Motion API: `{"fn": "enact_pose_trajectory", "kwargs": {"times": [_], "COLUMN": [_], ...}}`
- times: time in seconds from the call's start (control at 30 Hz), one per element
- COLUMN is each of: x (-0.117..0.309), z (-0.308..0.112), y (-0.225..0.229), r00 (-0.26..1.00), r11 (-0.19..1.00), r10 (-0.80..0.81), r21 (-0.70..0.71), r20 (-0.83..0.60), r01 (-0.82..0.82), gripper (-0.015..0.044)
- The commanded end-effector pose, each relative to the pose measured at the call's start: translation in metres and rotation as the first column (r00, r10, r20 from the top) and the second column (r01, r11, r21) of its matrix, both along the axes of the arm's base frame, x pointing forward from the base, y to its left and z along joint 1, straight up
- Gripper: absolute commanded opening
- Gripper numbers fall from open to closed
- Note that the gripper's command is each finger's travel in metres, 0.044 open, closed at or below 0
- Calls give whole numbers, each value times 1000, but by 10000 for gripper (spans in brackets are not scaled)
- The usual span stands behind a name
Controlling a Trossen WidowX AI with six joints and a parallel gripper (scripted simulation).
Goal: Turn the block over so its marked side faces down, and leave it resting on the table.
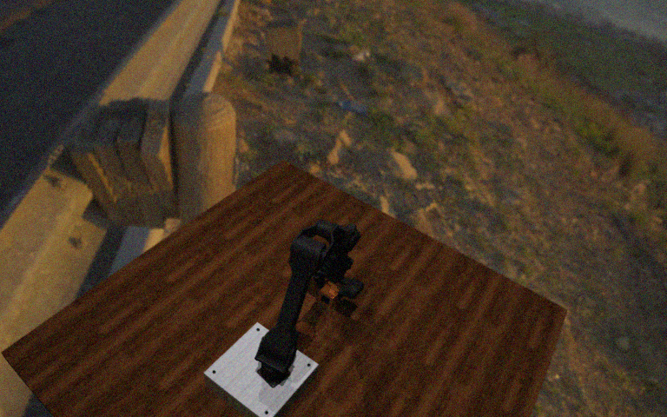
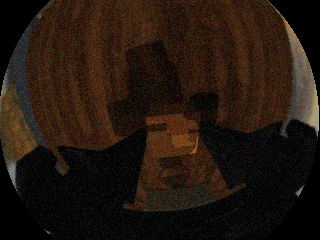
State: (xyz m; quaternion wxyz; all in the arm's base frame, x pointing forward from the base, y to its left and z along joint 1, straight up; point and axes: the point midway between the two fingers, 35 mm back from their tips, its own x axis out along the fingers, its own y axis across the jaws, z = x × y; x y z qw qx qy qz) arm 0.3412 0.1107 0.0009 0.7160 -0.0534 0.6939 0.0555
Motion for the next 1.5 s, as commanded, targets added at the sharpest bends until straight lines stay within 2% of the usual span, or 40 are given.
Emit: {"fn": "enact_pose_trajectory", "kwargs": {"times": [0.0,0.63,0.77,1.03,1.47], "x": [-1,-1,-1,-1,1], "z": [-1,-1,18,28,21], "y": [0,0,0,0,1], "r00": [1000,1000,1000,1000,978], "r11": [1000,1000,1000,1000,999], "r10": [5,5,5,5,7], "r21": [4,4,4,5,31], "r20": [-3,-3,-3,8,207], "r01": [-5,-5,-5,-6,-14], "gripper": [230,103,0,0,0]}}
